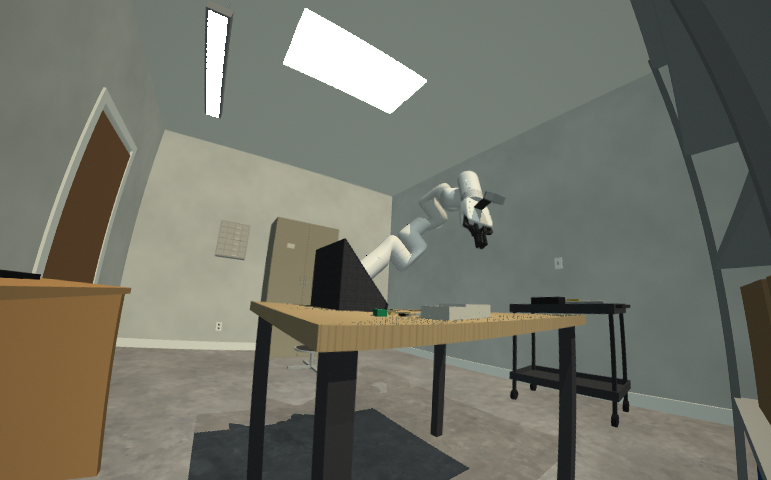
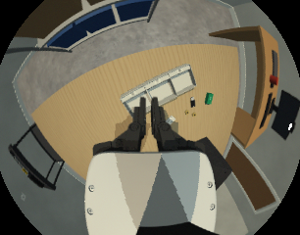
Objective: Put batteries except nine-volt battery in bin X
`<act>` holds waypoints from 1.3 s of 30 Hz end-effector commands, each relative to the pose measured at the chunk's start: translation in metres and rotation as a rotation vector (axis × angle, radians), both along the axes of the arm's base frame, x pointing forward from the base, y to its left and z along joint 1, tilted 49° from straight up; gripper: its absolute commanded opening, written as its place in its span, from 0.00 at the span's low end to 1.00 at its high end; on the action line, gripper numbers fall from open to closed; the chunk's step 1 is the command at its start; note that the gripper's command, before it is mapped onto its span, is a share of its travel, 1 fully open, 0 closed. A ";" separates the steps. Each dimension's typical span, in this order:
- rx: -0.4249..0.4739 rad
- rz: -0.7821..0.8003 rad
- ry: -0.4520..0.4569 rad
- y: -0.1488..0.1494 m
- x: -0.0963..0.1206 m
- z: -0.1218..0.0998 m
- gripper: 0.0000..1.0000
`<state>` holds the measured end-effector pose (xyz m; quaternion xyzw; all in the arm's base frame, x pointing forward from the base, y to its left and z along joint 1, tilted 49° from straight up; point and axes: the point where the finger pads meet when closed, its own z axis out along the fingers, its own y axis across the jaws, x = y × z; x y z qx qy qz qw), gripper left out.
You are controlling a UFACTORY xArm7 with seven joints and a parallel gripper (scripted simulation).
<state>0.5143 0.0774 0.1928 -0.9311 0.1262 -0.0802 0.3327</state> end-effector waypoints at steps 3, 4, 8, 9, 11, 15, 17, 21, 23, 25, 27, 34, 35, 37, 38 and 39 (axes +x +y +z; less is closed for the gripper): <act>0.003 0.070 0.013 -0.023 -0.014 -0.025 0.07; 0.003 0.070 0.013 -0.023 -0.014 -0.025 0.07; 0.010 0.118 0.025 -0.028 -0.018 -0.031 0.07; 0.011 0.125 0.026 -0.032 -0.022 -0.036 0.07; 0.011 0.125 0.026 -0.038 -0.027 -0.043 0.07; 0.024 0.178 0.037 -0.047 -0.036 -0.054 0.07; 0.024 0.178 0.037 -0.052 -0.041 -0.060 0.07; 0.042 0.230 0.045 -0.061 -0.051 -0.070 0.07; 0.042 0.230 0.045 -0.066 -0.056 -0.075 0.07; 0.042 0.230 0.045 -0.066 -0.056 -0.075 0.07; 0.064 0.279 0.051 -0.075 -0.067 -0.085 0.07; 0.091 0.326 0.053 -0.091 -0.090 -0.102 0.07; 0.091 0.326 0.053 -0.091 -0.090 -0.102 0.07; 0.091 0.326 0.053 -0.091 -0.090 -0.102 0.07; 0.119 0.368 0.053 -0.095 -0.097 -0.106 0.07; 0.121 0.370 0.053 -0.099 -0.103 -0.109 0.07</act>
